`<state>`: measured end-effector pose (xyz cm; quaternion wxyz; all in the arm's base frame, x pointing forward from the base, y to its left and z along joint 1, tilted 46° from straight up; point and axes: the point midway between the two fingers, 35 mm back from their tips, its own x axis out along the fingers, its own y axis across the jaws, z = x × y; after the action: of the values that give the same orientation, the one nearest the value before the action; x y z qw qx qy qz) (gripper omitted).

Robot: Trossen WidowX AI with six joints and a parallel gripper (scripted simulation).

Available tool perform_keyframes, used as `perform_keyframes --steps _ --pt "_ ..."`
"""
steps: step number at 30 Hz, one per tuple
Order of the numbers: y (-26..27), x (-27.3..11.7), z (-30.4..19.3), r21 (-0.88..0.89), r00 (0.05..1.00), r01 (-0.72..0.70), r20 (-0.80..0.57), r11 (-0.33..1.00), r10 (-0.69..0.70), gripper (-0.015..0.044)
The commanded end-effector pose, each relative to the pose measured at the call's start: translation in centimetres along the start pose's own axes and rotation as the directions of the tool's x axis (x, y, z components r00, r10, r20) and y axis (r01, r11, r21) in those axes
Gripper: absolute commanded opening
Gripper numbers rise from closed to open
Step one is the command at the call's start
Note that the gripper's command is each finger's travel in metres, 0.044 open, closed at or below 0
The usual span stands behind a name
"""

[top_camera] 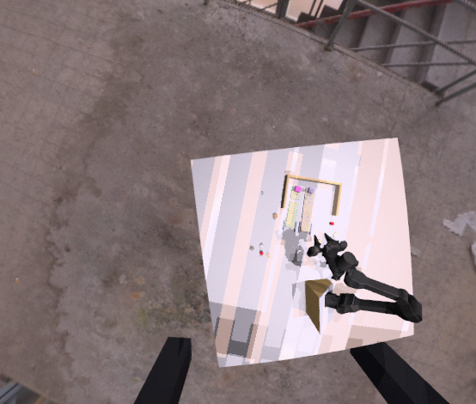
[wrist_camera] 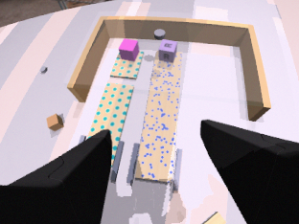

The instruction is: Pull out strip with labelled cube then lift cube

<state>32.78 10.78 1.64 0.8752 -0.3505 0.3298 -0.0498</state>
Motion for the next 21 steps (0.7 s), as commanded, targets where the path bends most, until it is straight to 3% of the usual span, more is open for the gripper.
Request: perform_keyframes --steps 1,7,15,21 --pt "0.7 2.5 -0.4 0.047 0.988 0.0 -0.156 0.999 0.007 0.0164" --pt "1.0 5.8 -1.8 0.107 0.91 0.065 -0.414 0.992 -0.015 0.0006" --pt "-0.1 8.5 -4.2 0.119 0.707 0.228 -0.703 0.966 -0.08 0.0" --pt "-0.3 8.7 -4.4 0.115 0.685 0.244 -0.723 0.963 -0.087 0.0"
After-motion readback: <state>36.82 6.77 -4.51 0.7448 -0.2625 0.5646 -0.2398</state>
